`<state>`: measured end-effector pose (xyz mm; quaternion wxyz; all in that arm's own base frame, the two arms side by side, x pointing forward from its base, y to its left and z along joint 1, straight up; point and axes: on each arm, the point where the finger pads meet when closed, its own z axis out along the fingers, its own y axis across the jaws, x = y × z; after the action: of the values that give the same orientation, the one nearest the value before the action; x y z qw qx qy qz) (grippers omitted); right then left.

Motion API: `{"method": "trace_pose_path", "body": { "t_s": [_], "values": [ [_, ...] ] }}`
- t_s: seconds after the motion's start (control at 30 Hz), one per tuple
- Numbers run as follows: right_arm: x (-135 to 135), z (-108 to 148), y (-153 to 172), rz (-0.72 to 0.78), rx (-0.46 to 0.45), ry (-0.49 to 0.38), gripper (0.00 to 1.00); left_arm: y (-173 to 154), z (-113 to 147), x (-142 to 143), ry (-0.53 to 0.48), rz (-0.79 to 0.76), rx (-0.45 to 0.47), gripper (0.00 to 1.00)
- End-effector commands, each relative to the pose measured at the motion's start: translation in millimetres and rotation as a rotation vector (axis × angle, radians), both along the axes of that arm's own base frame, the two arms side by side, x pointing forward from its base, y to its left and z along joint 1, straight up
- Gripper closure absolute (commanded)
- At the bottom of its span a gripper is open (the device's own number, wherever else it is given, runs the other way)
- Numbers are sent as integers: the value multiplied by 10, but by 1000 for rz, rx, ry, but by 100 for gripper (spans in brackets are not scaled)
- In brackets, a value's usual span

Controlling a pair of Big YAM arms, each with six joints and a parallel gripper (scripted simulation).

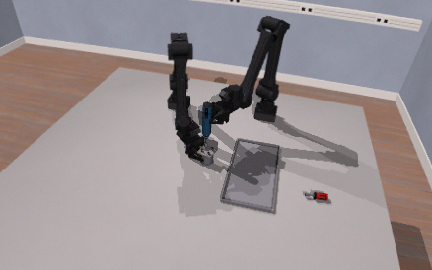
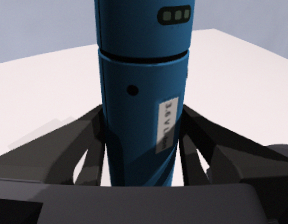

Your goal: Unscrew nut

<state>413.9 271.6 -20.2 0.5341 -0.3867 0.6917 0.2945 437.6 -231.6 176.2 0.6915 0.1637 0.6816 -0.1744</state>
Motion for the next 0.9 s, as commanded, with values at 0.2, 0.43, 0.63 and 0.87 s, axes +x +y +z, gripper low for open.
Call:
{"method": "trace_pose_path", "body": {
  "t_s": [0.2,0.43,0.63,0.87],
  "values": [
    [42,39,20,-1,7,-10,41,-36,129,48,-33,-1,-19,58],
    [42,39,20,-1,7,-10,41,-36,129,48,-33,-1,-19,58],
    [42,39,20,-1,7,-10,41,-36,129,48,-33,-1,-19,58],
    [42,39,20,-1,7,-10,41,-36,125,47,-33,-1,-19,58]
  ]
}}
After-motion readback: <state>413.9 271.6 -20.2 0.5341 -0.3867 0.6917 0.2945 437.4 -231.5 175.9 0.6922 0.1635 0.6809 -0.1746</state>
